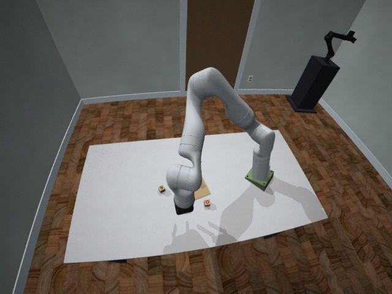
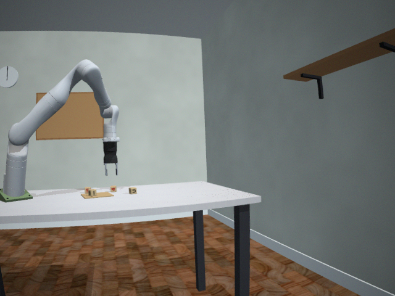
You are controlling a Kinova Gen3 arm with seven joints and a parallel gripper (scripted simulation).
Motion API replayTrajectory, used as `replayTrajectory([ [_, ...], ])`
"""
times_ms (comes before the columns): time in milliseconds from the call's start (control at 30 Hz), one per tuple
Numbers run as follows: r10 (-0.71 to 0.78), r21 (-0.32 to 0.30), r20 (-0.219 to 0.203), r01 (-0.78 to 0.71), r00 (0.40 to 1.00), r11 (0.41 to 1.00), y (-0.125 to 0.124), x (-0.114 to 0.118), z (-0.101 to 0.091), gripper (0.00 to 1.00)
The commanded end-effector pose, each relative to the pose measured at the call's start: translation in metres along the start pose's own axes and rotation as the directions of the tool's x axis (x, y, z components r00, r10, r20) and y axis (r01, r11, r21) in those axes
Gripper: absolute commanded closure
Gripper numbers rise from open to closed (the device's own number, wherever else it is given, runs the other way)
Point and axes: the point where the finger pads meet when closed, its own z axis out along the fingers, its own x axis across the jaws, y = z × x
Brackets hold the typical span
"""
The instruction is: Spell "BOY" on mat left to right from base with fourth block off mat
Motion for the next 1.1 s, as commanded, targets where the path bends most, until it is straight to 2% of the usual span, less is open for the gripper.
replayTrajectory([
  [0, 0.0, -0.001, 0.002, 0.0, 1.0, 1.0, 0.0, 0.0, -0.001, 0.0],
  [667, 0.0, -0.001, 0.002, 0.0, 1.0, 1.0, 0.002, 0.005, -0.001, 0.0],
  [767, -0.001, -0.001, 0.003, 0.001, 1.0, 1.0, 0.009, 0.031, -0.002, 0.0],
  [833, -0.001, -0.001, 0.003, 0.001, 1.0, 1.0, 0.009, 0.031, -0.002, 0.0],
  [1000, -0.001, -0.001, 0.003, 0.001, 1.0, 1.0, 0.016, 0.101, -0.002, 0.0],
  [1067, 0.0, 0.0, 0.003, 0.0, 1.0, 1.0, 0.015, 0.122, -0.002, 0.0],
])
